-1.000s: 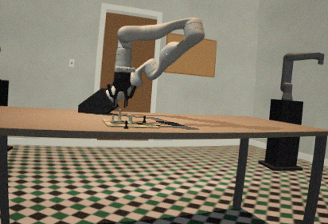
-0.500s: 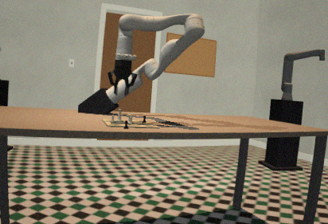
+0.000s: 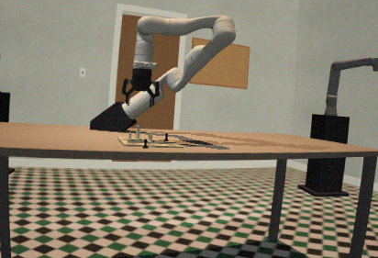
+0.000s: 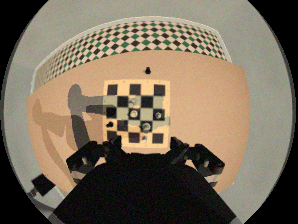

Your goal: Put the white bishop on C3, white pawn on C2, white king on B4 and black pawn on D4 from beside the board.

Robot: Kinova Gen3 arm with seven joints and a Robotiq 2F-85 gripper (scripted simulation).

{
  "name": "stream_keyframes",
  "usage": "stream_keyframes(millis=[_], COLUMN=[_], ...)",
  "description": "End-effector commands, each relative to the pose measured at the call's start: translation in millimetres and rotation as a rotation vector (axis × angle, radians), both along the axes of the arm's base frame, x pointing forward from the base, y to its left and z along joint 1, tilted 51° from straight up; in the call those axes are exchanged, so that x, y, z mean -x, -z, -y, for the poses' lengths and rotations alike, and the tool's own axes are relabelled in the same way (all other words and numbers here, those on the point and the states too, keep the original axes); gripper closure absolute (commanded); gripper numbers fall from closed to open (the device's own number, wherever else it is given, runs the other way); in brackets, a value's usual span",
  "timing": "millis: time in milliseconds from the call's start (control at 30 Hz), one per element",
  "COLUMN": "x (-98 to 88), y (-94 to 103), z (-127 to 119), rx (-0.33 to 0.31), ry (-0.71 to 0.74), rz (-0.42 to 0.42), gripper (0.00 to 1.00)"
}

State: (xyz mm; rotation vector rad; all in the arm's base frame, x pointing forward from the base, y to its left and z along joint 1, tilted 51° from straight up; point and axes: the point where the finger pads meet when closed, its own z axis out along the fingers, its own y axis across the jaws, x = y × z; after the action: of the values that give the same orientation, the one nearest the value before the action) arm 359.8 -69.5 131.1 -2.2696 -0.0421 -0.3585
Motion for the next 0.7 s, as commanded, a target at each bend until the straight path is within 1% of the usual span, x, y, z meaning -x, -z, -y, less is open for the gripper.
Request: stream_keyframes(millis=[0,267,367,467,567,633,667], x=[-0.1,-0.4,-4.1,-14.4,-32.3,-32.3,-39.9], y=[-0.3,-0.3,-0.1,0.1,-0.1,-0.1,-0.4], z=[1,1,1,3,6,6,6], rx=[0.001,0.001,0.009,0.029,0.062,0.062,0.075], ry=[0.001,0.0,-0.018,-0.068,-0.15,-0.15,-0.184], rz=[0.001,0.002,0.021,0.073,0.161,0.161,0.197], gripper=[0.0,0.0,0.0,0.0,0.0,0.0,0.0])
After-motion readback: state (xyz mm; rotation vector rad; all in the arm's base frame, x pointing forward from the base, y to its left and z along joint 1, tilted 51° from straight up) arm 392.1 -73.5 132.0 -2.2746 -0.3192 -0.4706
